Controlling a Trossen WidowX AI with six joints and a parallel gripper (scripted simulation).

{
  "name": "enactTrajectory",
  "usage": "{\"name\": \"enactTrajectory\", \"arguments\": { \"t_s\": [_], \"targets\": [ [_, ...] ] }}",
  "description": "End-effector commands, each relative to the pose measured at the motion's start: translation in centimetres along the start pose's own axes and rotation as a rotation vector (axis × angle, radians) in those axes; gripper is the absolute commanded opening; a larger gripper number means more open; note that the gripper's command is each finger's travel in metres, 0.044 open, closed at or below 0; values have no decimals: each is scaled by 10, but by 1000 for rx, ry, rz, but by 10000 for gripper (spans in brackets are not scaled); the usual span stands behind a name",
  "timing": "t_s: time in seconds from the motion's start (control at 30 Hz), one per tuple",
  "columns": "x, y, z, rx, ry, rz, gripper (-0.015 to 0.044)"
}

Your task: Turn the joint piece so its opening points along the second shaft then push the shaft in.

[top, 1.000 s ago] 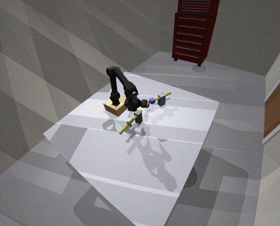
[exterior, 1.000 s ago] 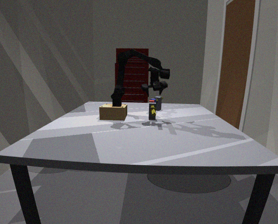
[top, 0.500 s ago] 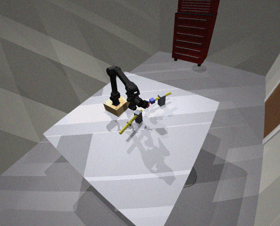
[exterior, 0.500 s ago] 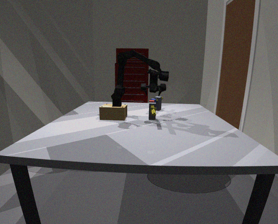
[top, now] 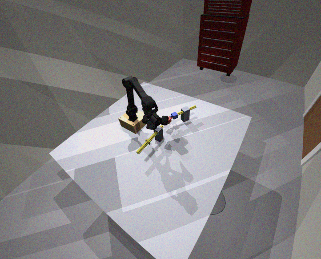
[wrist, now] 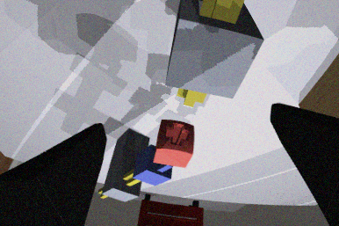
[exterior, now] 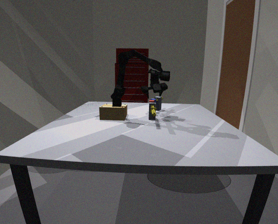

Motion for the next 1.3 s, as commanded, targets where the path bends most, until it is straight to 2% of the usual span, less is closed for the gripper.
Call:
{"name": "enactTrajectory", "arguments": {
  "t_s": [0.0,0.67,1.27],
  "targets": [
    [-3,8,14,-48,127,-17,440],
    [-39,45,79,-180,758,-215,440],
    [-82,80,124,-144,1244,-455,440]
  ]
}}
Point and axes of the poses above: the point midway between the two fingers, 35 mm back from their tips, its own y axis back along the fingers, its own x axis across the jaws, z = x × y, the point moved 5 cm from there along y, back along the fingers, and after that the axes turned 14 degrees about y, right-handed, at the moved point
